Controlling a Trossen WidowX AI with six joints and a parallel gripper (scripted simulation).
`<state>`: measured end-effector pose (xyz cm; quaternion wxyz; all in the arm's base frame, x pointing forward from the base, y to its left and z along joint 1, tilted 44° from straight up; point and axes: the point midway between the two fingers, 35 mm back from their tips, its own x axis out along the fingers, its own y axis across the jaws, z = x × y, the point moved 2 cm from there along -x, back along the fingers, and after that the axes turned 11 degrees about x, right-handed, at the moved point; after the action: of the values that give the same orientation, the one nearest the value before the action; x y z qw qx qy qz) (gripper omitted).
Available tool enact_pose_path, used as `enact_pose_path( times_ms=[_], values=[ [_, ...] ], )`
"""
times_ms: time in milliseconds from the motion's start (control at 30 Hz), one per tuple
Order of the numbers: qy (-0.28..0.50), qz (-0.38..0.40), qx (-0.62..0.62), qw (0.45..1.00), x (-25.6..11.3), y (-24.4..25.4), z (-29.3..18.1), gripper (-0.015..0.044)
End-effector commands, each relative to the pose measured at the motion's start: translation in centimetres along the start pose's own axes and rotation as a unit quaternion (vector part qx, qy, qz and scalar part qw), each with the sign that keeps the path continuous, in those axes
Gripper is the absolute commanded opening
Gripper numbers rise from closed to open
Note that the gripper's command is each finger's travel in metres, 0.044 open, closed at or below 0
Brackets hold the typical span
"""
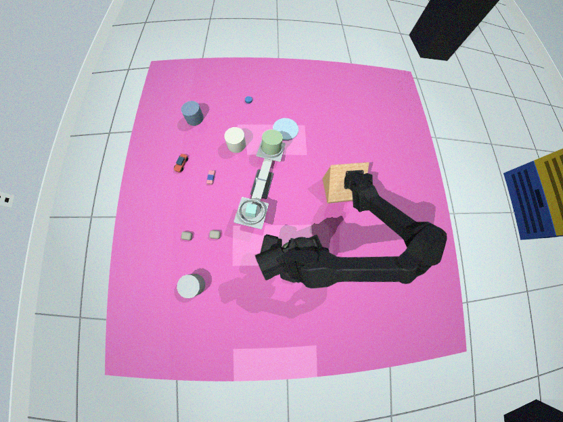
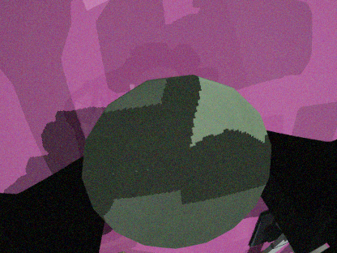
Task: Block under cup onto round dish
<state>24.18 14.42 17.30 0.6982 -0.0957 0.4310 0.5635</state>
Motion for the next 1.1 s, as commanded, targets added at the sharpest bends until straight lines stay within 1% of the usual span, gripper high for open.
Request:
enact_pose_path(
  times_ms=[0,367,400,900,933,1033,1067],
  values=[
    [0.0,-0.003,0.004,1.0,0.3,-0.1,-0.1,0.0],
    [0.0,-0.003,0.004,1.0,2.1,-0.1,-0.1,0.0],
    [-0.002,-0.002,0.0,1.0,1.5,-0.1,0.1,0.0026],
    [-0.002,-0.002,0.0,1.0,1.3,-0.1,0.1,0.042],
    [-0.001,-0.002,0.0,1.0,0.6,-0.2,0.1,0.044],
    [0.002,-0.003,0.003,1.0,-3.0,-0.2,-0.1,0.044],
    [0.002,-0.003,0.004,1.0,-3.6,-0.1,-0.1,0.044]
  ],
)
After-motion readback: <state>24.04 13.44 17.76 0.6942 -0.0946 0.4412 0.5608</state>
